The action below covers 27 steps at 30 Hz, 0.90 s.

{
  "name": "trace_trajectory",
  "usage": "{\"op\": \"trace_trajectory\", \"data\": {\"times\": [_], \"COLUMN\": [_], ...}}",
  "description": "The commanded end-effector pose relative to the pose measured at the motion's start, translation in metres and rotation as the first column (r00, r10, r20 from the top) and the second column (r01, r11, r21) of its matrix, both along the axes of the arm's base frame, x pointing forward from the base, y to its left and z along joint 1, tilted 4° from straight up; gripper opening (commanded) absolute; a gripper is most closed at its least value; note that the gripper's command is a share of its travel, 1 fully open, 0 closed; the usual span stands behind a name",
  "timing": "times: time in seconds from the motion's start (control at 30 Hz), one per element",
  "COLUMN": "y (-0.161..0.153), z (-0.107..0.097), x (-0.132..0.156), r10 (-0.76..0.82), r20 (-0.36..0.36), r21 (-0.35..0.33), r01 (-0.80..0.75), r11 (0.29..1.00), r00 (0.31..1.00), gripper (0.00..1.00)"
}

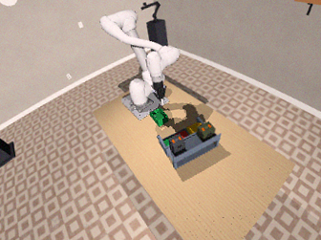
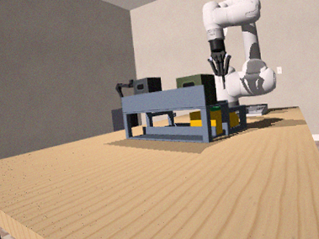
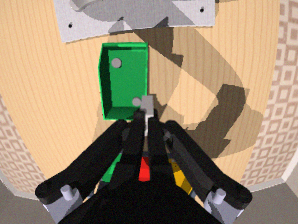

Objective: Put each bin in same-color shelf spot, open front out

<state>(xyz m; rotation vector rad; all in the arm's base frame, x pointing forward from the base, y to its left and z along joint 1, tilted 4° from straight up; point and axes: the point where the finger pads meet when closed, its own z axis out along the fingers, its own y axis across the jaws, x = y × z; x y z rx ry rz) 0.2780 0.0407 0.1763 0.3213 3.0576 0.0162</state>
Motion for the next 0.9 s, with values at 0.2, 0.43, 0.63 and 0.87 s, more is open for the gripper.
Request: {"op": "trace_trajectory", "data": {"times": [0.2,0.43,0.63,0.87], "y": [-0.0029,-0.0034,-0.0038,-0.0041], "z": [-0.0038,-0.0043,-0.0047,-0.0048], "x": [-0.0071,-0.0076,-0.0079,-0.008], "r10": [-0.001,-0.001,-0.002,-0.002], "r20": [-0.014,-0.015,-0.016,-0.016], "r21": [-0.009,-0.01,-0.011,-0.011], "r01": [0.001,0.001,0.001,0.002], "r11": [1.0,1.0,1.0,1.0], "r00": [1.0,1.0,1.0,1.0], "gripper": [0.1,0.24,0.24,0.24]}}
